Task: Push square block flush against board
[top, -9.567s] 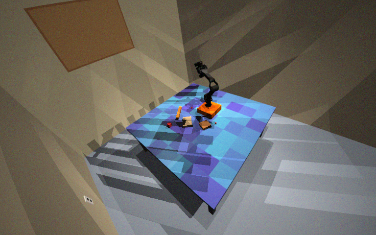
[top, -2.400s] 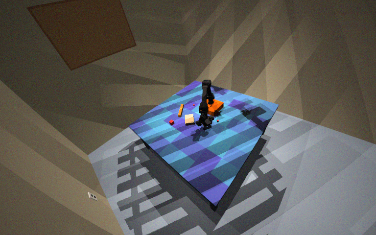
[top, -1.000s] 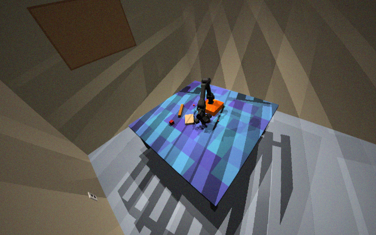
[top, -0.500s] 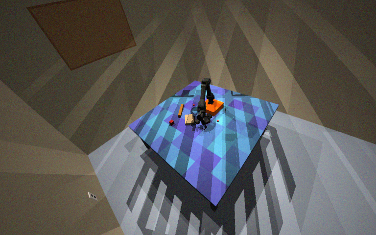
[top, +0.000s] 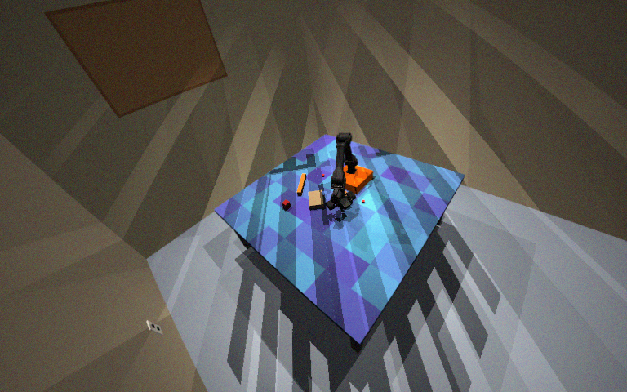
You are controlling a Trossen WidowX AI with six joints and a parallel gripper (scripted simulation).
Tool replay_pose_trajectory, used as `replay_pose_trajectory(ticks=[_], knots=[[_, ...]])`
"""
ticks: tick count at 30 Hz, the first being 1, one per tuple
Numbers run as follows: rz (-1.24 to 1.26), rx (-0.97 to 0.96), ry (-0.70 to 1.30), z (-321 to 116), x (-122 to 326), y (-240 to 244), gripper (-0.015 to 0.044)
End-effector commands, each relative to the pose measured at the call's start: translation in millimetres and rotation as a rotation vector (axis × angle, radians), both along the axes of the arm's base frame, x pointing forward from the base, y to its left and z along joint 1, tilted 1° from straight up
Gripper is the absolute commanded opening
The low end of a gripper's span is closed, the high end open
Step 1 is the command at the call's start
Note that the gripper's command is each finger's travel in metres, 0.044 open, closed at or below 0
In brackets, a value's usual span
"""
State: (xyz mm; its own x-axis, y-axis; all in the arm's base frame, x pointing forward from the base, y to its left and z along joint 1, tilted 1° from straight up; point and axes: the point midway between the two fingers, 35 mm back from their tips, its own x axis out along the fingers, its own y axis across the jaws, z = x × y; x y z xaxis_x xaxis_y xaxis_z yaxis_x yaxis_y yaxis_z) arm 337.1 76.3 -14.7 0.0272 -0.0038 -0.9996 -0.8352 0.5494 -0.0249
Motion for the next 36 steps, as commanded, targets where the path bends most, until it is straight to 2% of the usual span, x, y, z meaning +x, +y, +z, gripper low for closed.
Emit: replay_pose_trajectory(ticks=[1, 10, 14, 20, 36], knots=[[-0.004, 0.000, -0.007, 1, 6, 6, 0.0000], [0.001, 0.001, -0.002, 3, 8, 12, 0.0000], [-0.003, 0.000, -0.007, 53, 7, 12, 0.0000], [-0.009, 0.001, -0.008, 56, 6, 12, 0.0000], [-0.536, 0.018, -0.005, 58, -28, 26, 0.0000]])
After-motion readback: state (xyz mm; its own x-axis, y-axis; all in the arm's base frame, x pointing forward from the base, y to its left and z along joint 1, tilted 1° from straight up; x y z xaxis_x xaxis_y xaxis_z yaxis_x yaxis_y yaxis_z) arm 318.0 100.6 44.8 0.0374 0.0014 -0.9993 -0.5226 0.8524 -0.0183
